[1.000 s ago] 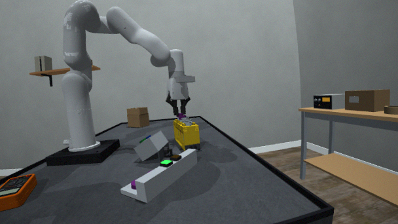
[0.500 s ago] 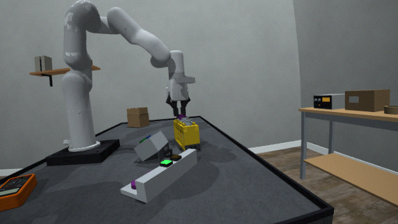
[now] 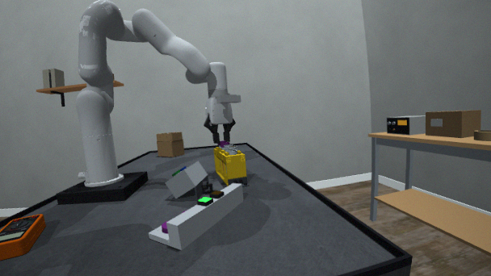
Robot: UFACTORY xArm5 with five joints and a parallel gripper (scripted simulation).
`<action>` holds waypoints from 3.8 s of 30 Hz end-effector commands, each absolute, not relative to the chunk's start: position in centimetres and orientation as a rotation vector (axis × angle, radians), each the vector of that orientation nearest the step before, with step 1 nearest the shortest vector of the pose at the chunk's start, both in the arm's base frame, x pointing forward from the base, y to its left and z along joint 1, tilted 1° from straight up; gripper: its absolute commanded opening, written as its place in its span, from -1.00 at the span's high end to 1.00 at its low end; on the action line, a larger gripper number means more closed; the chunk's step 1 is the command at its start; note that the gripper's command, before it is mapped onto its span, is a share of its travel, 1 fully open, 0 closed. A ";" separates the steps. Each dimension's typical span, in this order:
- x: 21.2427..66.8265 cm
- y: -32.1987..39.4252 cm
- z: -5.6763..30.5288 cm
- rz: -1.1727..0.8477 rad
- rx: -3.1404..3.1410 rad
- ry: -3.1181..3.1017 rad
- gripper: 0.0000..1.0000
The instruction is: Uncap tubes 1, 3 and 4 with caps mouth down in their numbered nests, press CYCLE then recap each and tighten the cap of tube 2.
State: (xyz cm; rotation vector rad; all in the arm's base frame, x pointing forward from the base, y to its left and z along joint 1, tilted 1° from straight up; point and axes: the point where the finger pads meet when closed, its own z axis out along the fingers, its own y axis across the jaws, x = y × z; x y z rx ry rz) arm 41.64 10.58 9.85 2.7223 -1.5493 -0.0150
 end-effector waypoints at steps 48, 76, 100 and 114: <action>41.7 10.6 9.2 -0.020 2.619 -1.731 1.00; 41.7 10.6 9.1 -0.018 1.924 -2.476 0.08; 41.7 10.6 9.2 -0.020 2.420 -1.998 0.08; 41.7 10.6 9.2 -0.021 2.730 -1.554 0.08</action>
